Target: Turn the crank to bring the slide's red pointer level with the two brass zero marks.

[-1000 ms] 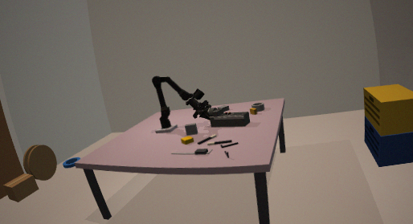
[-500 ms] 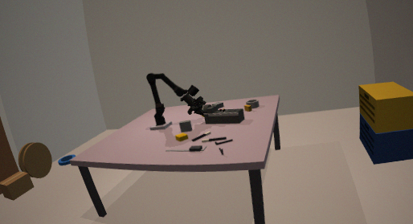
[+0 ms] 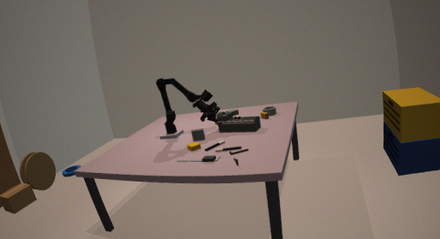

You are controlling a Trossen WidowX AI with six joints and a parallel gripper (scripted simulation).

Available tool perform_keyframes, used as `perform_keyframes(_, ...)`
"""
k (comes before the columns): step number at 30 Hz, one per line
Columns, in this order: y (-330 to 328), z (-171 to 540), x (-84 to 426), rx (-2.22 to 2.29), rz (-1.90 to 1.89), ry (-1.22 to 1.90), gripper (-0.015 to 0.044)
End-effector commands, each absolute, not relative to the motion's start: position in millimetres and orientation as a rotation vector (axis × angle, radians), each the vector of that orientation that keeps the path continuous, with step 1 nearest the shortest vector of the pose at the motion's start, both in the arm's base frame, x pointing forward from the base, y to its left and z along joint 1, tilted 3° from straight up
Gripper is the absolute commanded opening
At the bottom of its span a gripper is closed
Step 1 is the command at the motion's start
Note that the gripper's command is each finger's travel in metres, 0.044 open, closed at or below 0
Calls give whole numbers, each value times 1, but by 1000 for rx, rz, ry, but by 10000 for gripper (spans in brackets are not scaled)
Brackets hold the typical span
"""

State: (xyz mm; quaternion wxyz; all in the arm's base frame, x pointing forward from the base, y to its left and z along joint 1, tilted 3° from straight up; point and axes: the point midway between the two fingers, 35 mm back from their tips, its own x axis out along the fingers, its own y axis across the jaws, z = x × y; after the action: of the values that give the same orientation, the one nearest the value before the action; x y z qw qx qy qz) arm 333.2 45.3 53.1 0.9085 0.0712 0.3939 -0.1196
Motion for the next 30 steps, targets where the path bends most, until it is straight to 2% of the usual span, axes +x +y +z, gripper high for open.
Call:
perform_keyframes(1, 50, 62, 334, 151, -236, 798, 0)
perform_keyframes(30, 45, 84, 333, 151, -236, 798, 0)
